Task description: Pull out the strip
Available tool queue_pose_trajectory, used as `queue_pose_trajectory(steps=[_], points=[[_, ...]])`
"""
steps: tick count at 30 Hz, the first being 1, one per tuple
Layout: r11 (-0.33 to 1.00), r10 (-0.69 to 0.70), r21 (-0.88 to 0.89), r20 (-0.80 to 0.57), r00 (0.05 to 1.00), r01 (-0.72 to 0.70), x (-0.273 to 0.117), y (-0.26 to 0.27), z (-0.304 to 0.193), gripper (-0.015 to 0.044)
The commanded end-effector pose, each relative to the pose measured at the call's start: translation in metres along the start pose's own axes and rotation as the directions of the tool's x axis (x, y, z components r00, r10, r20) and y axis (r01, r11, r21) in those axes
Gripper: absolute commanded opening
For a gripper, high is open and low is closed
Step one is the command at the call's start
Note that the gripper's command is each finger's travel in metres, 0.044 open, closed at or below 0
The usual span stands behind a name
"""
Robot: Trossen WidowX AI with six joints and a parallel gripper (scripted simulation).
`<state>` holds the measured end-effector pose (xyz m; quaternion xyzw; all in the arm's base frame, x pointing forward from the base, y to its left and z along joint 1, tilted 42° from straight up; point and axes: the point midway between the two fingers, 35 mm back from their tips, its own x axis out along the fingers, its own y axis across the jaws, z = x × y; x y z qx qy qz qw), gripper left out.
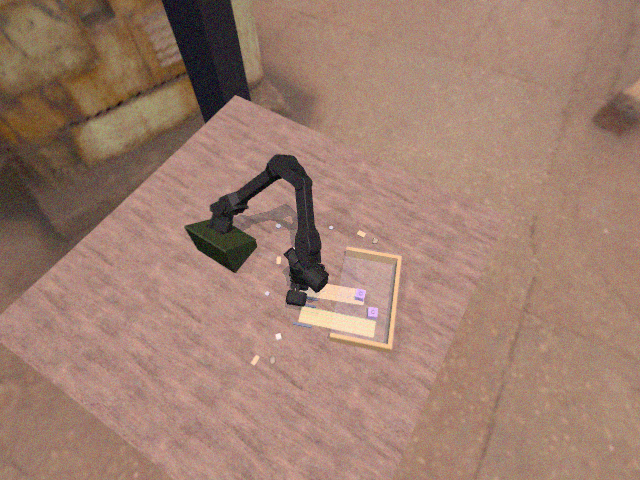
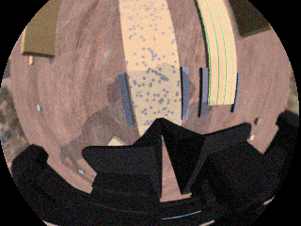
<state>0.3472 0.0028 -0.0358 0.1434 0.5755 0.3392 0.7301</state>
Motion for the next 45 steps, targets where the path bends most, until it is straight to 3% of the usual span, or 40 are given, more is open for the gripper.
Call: queue_pose_trajectory(steps=[1, 45], points=[[1.0, 0.005, 0.003, -0.021, 1.0, -0.005, 0.004, 0.003, -0.013, 0.0], [1.0, 0.004, 0.005, -0.024, 1.0, -0.004, 0.003, 0.004, -0.08, 0.0]])
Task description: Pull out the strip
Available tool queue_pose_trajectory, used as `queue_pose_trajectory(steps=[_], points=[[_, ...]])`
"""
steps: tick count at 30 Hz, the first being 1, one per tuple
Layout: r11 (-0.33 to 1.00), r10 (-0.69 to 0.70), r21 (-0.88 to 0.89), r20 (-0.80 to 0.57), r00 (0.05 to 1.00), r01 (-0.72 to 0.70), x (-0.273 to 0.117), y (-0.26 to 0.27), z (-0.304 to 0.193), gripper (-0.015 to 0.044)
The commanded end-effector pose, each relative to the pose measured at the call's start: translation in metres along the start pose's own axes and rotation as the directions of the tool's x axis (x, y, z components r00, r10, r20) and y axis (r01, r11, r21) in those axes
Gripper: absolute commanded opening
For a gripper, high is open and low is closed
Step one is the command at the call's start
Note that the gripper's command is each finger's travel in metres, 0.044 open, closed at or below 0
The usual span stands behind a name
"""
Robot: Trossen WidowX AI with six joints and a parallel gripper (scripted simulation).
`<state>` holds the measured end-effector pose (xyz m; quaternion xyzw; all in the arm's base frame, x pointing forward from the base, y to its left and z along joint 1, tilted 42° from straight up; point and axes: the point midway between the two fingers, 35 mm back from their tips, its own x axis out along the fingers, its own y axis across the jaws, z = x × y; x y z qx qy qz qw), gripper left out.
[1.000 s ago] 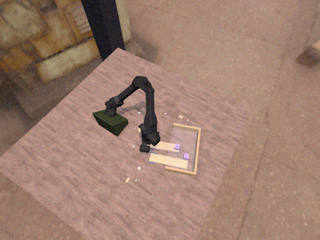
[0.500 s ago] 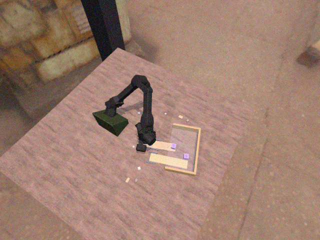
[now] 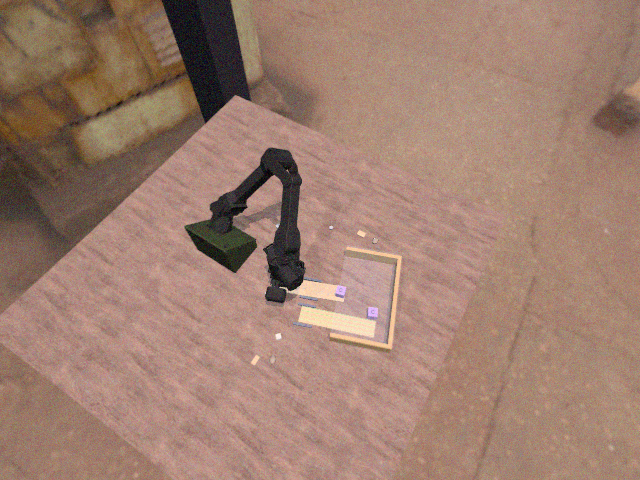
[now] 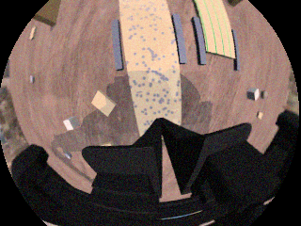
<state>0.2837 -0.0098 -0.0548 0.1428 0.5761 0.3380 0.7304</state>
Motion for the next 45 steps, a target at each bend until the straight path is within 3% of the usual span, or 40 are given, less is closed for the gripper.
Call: queue_pose_trajectory(steps=[1, 45], points=[[1.0, 0.007, 0.004, -0.023, 1.0, -0.007, 0.004, 0.004, -0.014, 0.0], [1.0, 0.007, 0.006, -0.025, 1.0, -0.007, 0.003, 0.005, -0.063, 0.0]])
